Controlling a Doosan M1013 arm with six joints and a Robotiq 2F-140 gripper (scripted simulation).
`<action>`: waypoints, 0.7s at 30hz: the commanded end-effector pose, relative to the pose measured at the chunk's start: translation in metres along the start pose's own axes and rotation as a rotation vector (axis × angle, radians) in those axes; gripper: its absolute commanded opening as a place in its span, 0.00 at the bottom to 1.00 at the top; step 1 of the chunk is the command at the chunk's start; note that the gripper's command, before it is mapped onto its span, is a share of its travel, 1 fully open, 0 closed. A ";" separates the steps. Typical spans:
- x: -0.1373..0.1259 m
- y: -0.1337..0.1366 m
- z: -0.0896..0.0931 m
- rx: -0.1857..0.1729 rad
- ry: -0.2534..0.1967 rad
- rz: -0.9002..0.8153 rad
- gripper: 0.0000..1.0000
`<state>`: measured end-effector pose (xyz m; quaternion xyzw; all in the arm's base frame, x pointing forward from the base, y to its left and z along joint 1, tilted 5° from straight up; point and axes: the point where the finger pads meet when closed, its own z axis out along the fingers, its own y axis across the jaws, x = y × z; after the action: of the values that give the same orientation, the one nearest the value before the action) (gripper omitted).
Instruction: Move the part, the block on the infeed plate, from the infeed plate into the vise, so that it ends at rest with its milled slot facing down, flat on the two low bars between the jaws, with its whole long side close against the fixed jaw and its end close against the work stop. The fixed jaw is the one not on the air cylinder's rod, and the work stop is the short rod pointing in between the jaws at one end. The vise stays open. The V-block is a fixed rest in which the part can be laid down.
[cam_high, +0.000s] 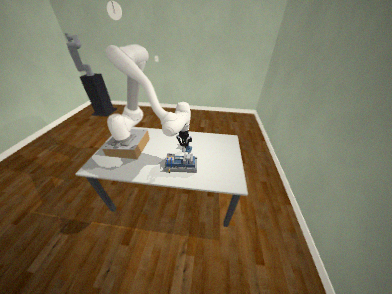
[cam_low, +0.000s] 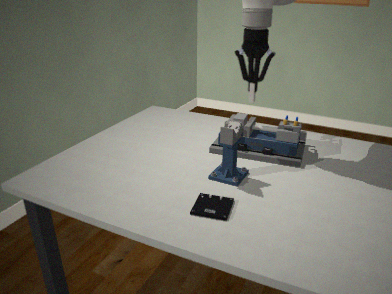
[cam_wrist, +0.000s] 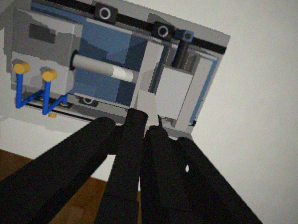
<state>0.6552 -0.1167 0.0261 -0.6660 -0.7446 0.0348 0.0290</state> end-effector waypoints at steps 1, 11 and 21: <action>0.002 0.000 -0.001 -0.005 0.001 -0.009 0.00; 0.002 0.000 0.004 -0.005 0.001 -0.010 0.00; 0.002 0.000 0.017 -0.005 0.001 -0.010 0.00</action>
<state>0.6551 -0.1165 0.0167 -0.6658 -0.7450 0.0326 0.0258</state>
